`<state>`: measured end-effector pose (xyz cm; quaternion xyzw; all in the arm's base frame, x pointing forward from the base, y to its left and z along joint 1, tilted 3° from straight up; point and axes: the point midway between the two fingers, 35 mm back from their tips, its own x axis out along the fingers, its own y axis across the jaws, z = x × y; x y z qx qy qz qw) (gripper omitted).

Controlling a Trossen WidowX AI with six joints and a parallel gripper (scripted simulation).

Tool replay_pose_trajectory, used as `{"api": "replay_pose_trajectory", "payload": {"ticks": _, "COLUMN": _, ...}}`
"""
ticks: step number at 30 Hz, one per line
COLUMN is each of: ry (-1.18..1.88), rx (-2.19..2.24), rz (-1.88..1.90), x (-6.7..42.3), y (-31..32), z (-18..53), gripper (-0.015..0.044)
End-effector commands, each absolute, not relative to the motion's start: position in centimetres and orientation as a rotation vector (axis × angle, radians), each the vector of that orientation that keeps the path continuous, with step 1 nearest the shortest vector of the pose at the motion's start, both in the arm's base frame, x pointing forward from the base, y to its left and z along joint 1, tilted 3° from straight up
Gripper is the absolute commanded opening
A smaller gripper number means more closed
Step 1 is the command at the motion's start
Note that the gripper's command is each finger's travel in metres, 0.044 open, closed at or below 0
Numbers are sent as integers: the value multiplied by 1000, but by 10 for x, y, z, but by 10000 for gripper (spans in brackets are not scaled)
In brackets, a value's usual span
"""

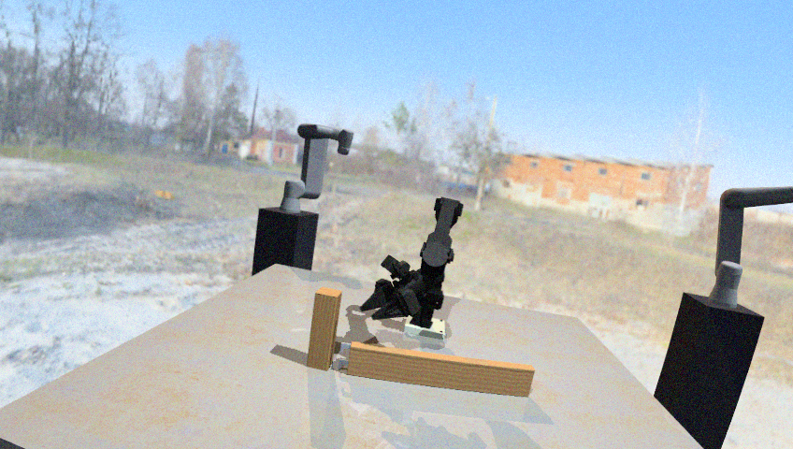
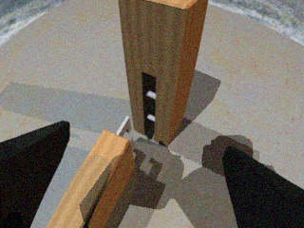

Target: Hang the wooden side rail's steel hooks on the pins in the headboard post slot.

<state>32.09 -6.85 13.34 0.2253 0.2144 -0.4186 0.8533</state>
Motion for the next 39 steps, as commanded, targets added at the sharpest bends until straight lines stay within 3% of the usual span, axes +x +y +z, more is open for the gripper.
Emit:
{"api": "replay_pose_trajectory", "payload": {"ticks": 1, "ry": 441, "rx": 476, "rz": -889, "x": 322, "y": -69, "z": 137, "gripper": 440}}
{"api": "replay_pose_trajectory", "payload": {"ticks": 12, "ry": 441, "rx": 476, "rz": -889, "x": 322, "y": -69, "z": 137, "gripper": 440}}
{"api": "replay_pose_trajectory", "payload": {"ticks": 16, "ry": 608, "rx": 281, "rz": -805, "x": 331, "y": -66, "z": 137, "gripper": 440}}
{"api": "replay_pose_trajectory", "payload": {"ticks": 28, "ry": 1201, "rx": -566, "rz": -110, "x": 361, "y": -53, "z": 139, "gripper": 440}}
{"api": "replay_pose_trajectory", "payload": {"ticks": 39, "ry": 1309, "rx": -1002, "rz": 570, "x": 367, "y": -43, "z": 146, "gripper": 440}}
